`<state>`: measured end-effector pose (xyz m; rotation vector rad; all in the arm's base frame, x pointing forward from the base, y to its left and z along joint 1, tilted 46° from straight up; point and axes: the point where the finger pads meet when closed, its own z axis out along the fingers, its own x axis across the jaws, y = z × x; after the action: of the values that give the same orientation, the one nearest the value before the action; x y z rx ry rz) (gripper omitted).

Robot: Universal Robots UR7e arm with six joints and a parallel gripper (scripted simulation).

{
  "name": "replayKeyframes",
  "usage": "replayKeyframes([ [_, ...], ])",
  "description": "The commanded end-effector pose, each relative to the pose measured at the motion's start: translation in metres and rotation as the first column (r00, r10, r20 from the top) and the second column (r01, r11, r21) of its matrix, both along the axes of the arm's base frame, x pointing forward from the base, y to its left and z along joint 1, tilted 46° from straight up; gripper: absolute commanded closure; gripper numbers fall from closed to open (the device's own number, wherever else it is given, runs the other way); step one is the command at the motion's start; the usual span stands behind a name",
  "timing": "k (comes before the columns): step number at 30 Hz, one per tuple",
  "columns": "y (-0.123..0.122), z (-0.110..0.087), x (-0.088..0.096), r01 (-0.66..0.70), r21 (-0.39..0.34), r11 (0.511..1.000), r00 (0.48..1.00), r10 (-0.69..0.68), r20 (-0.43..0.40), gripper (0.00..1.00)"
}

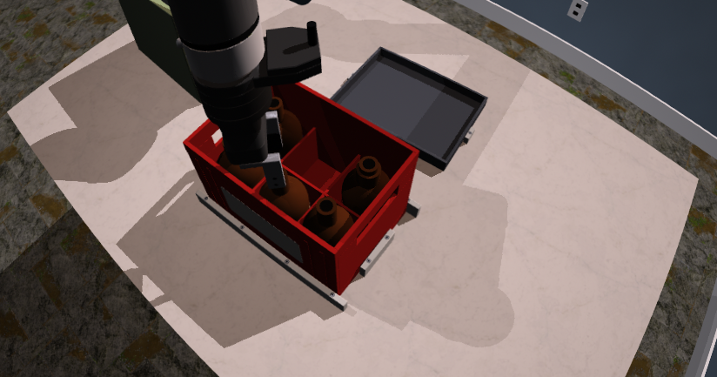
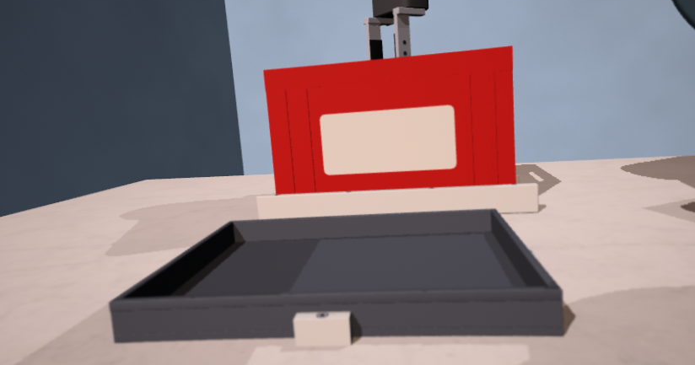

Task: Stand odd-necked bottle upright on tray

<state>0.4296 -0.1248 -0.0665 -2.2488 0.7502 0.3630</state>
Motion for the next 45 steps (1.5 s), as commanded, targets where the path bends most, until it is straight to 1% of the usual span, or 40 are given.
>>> replayKeyframes([
  [1,-0.001,0.0,0.0,0.001,-0.001,1.0,1.0,-0.001,0.001,0.0],
  [18,0.002,-0.002,0.0,0.001,-0.001,1.0,1.0,-0.001,0.001,0.0],
  [45,0.019,-0.019,-0.001,0.001,-0.001,1.0,1.0,-0.001,0.001,0.0],
])
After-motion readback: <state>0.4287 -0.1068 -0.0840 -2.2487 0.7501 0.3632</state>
